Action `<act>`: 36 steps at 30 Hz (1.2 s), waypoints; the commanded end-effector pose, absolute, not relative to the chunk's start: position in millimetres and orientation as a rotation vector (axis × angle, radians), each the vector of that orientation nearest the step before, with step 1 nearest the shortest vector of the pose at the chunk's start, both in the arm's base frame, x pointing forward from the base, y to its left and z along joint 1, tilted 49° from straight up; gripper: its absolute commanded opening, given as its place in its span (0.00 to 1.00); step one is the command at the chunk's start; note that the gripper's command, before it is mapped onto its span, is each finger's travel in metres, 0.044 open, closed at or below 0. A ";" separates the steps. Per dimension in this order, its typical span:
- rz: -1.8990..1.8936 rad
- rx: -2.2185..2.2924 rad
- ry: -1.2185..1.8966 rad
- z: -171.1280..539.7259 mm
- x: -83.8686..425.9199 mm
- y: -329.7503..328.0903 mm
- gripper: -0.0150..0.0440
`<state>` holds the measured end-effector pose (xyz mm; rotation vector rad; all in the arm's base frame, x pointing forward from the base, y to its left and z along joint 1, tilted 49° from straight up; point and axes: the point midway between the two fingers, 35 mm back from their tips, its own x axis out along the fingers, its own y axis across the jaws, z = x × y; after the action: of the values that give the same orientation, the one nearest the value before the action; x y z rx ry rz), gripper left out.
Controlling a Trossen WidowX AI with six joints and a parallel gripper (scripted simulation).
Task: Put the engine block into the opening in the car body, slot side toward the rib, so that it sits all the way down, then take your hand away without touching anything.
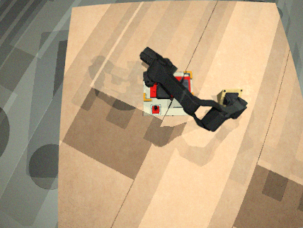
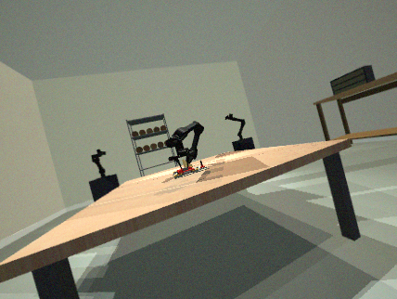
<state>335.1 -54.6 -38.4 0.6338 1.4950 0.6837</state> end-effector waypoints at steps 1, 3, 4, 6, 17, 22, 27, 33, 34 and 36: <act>0.684 0.633 1.496 -38.5 335.0 -54.7 0.75; 0.684 0.633 1.496 -38.5 335.0 -54.7 0.84; 0.684 0.633 1.496 -38.5 335.0 -54.7 0.88; 0.684 0.633 1.496 -38.5 335.0 -54.7 0.97; 0.683 0.634 1.495 -36.4 335.1 -57.0 1.00; 0.682 0.637 1.494 -28.8 335.1 -65.0 1.00; 0.682 0.637 1.494 -28.8 335.1 -65.0 0.78; 0.682 0.637 1.494 -28.8 335.1 -65.0 0.51; 0.682 0.637 1.494 -28.8 335.1 -65.0 0.47; 0.682 0.637 1.494 -28.8 335.1 -65.0 0.38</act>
<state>335.5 -64.7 -28.8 0.6415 1.4924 0.6803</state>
